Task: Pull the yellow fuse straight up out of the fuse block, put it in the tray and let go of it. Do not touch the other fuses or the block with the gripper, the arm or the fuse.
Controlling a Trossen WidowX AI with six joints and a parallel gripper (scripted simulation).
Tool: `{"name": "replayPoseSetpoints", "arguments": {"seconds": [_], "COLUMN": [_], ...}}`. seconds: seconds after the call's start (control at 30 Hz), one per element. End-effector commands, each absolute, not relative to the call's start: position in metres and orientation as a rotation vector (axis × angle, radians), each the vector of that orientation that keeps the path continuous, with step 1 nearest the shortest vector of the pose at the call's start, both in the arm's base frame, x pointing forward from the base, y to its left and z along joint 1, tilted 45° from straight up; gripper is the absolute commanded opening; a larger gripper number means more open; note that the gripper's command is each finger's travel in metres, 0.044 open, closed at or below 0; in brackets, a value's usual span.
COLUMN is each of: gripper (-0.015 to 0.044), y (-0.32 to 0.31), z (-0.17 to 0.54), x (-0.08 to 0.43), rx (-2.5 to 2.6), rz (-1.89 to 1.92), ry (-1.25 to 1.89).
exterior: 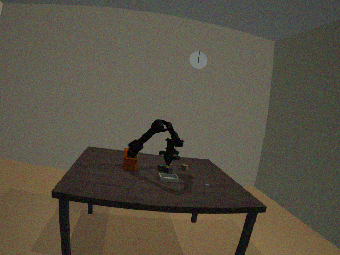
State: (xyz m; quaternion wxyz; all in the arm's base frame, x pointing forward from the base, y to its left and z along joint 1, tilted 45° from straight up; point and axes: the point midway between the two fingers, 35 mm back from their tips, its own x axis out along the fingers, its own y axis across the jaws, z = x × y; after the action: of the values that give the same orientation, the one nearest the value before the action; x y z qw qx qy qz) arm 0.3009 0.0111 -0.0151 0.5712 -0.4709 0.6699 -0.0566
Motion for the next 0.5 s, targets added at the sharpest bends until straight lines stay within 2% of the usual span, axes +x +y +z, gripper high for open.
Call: {"name": "replayPoseSetpoints", "arguments": {"seconds": [0.0, 0.47], "gripper": [0.0000, 0.0000], "y": [0.0138, 0.0185], "z": [-0.0133, -0.0083], "x": [0.3009, 0.3001], "rx": [-1.098, -1.099], "rz": [-0.132, -0.132], "ry": [1.571, 1.571]}}
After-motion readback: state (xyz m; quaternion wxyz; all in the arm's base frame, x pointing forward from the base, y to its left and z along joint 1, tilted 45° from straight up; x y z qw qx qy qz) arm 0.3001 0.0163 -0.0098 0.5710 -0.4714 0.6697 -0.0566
